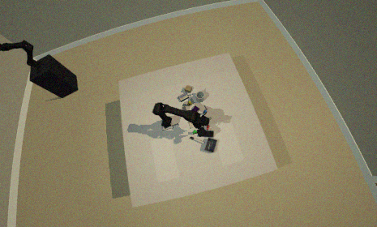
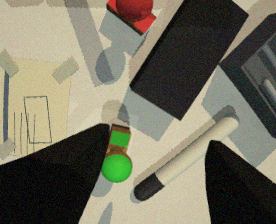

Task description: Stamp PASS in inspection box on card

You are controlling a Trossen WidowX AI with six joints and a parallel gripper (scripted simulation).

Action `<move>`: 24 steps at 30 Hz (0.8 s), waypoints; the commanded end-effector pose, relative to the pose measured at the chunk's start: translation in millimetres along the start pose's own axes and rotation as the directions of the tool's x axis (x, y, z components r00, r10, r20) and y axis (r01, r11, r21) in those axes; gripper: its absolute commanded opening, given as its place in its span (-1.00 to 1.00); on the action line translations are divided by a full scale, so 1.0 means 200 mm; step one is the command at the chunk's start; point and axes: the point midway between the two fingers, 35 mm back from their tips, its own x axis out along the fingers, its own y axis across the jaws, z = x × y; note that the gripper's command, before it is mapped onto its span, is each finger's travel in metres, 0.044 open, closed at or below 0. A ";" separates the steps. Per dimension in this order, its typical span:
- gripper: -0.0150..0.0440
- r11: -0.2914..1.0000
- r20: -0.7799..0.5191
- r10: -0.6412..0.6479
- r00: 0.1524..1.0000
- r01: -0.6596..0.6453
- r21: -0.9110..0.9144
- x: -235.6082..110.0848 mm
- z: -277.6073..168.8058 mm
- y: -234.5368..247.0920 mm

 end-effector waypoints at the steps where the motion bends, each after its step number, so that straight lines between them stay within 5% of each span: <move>1: 0.22 0.984 -0.176 0.152 0.973 -0.133 0.117 0.11 -0.23 0.08; 24: 0.22 0.979 -0.202 0.178 0.963 -0.152 0.139 0.23 -0.28 0.07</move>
